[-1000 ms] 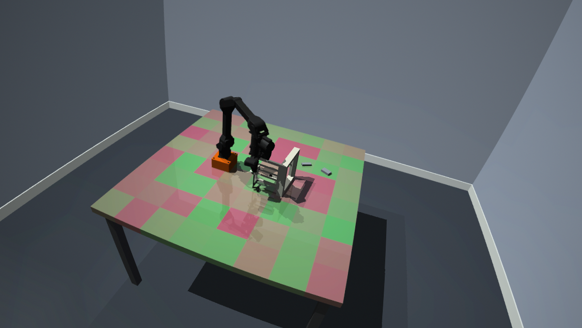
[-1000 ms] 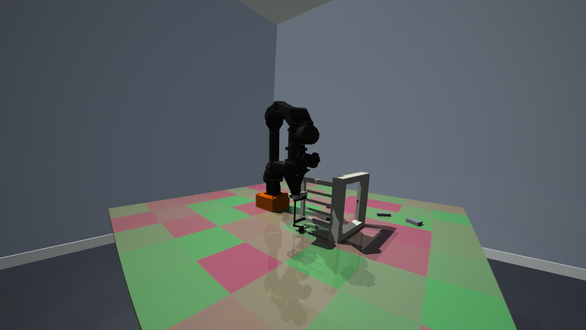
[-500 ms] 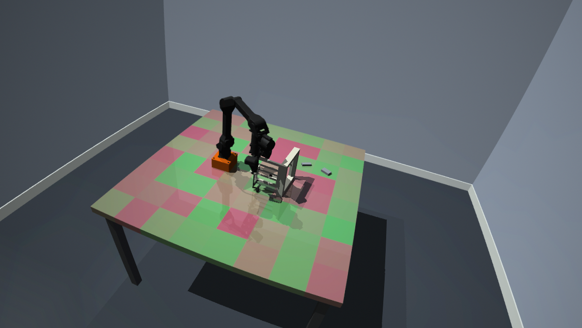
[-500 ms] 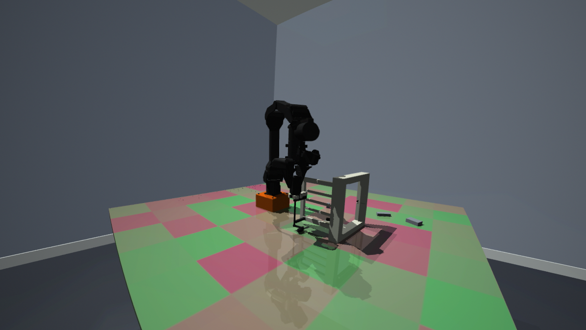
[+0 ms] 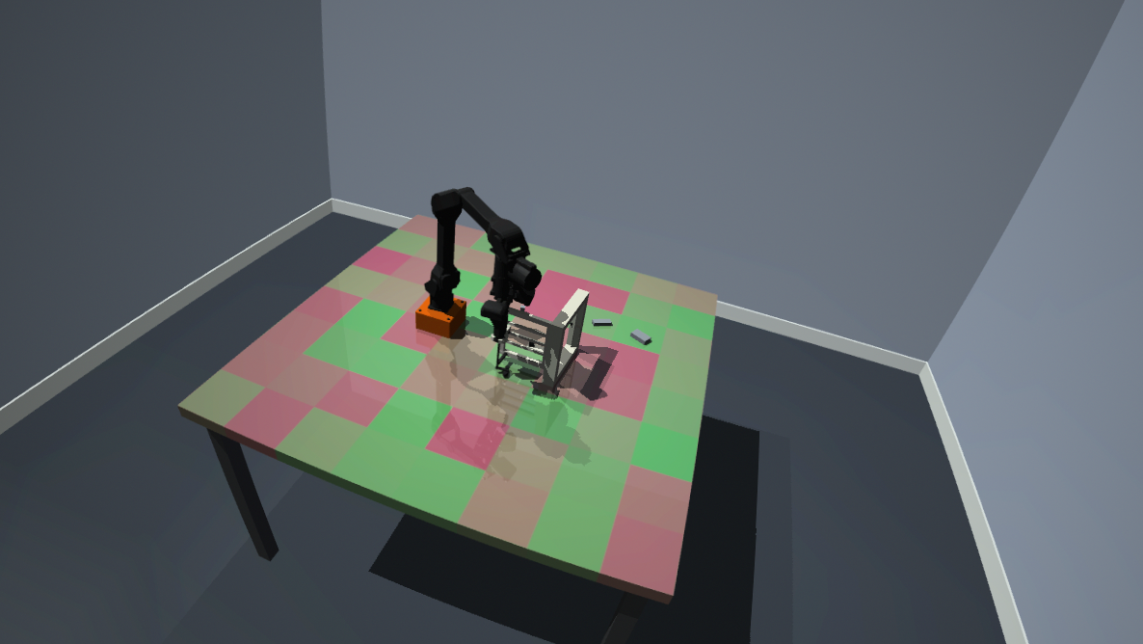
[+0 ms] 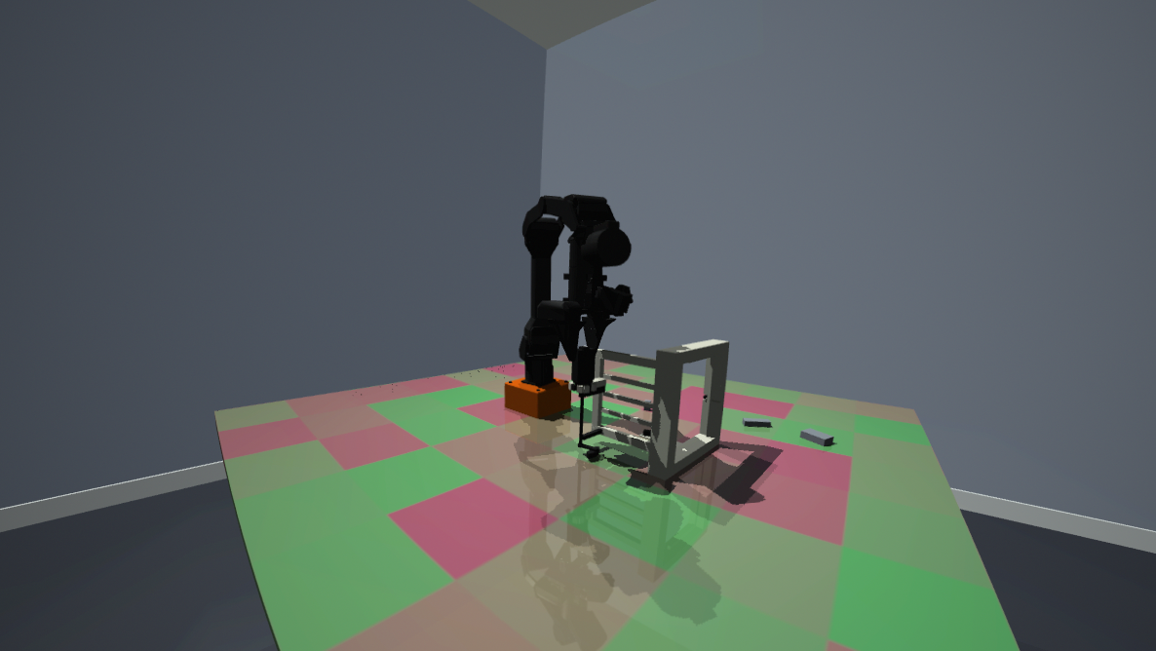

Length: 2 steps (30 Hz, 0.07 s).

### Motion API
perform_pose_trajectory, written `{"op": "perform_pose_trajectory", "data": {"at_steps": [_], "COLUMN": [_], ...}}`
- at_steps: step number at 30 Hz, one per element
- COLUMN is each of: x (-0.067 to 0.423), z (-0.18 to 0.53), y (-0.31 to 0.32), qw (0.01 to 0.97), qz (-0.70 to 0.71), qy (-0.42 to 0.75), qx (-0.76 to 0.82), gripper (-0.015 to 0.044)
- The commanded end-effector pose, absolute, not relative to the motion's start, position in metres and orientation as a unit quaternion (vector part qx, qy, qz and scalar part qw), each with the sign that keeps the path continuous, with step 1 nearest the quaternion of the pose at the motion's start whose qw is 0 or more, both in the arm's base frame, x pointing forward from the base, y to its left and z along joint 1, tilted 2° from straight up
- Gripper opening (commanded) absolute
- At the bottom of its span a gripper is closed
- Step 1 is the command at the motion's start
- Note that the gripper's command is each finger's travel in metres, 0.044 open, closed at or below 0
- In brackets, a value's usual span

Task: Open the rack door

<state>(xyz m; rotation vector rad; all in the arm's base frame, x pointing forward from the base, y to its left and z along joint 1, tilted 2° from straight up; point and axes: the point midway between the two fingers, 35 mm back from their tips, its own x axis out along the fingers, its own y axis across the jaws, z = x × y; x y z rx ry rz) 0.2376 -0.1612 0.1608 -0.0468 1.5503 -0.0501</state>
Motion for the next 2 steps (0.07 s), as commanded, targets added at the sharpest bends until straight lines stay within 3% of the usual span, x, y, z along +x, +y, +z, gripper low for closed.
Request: {"op": "perform_pose_trajectory", "data": {"at_steps": [1,2], "x": [0.2377,0.2377], "z": [0.1660,0.1672], "y": [-0.1601,-0.1601], "qw": [0.714,0.714], "qz": [-0.021,-0.021], "qy": [0.700,0.700], "qx": [-0.019,-0.019], "gripper": [0.0297,0.0297]}}
